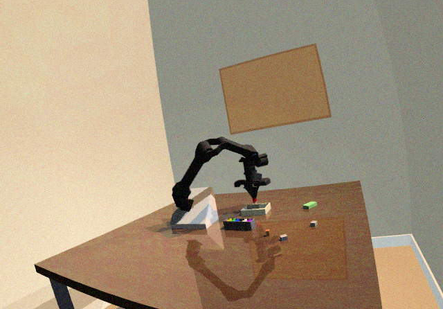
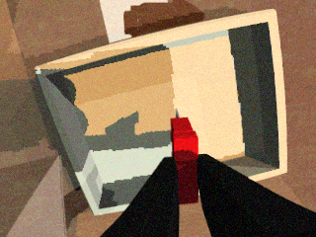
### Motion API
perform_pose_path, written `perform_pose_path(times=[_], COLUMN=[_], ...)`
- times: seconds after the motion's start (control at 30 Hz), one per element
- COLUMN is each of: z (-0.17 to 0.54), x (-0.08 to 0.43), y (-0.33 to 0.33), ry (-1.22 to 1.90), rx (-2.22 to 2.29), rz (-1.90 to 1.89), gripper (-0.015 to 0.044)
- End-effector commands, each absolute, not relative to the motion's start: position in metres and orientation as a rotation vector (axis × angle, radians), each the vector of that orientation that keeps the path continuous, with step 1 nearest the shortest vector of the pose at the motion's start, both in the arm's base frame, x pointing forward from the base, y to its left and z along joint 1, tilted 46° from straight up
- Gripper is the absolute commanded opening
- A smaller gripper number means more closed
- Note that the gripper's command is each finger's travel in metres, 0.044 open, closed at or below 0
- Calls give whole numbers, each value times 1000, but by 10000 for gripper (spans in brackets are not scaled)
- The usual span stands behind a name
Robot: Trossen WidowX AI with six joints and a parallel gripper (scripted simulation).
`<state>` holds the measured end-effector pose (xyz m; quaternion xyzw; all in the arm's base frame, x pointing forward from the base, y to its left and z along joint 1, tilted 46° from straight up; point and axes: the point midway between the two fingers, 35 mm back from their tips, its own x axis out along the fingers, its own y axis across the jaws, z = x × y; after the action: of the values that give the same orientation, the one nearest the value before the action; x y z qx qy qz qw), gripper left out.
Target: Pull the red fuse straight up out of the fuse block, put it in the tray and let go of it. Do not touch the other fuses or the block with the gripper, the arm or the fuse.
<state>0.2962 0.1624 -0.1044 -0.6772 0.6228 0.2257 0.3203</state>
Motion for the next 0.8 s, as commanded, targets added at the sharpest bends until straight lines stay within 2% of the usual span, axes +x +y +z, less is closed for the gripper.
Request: perform_pose_path(times=[0.0, 0.3, 0.7, 0.77], z=[-109, -117, -115, -107], x=[297, 298, 298, 297], y=[157, 148, 151, 159], ry=[1638, 1638, 1638, 1638], rx=[-1789, -1789, -1780, -1782], rz=[594, 593, 592, 593], gripper=[0, 0, 315, 330])
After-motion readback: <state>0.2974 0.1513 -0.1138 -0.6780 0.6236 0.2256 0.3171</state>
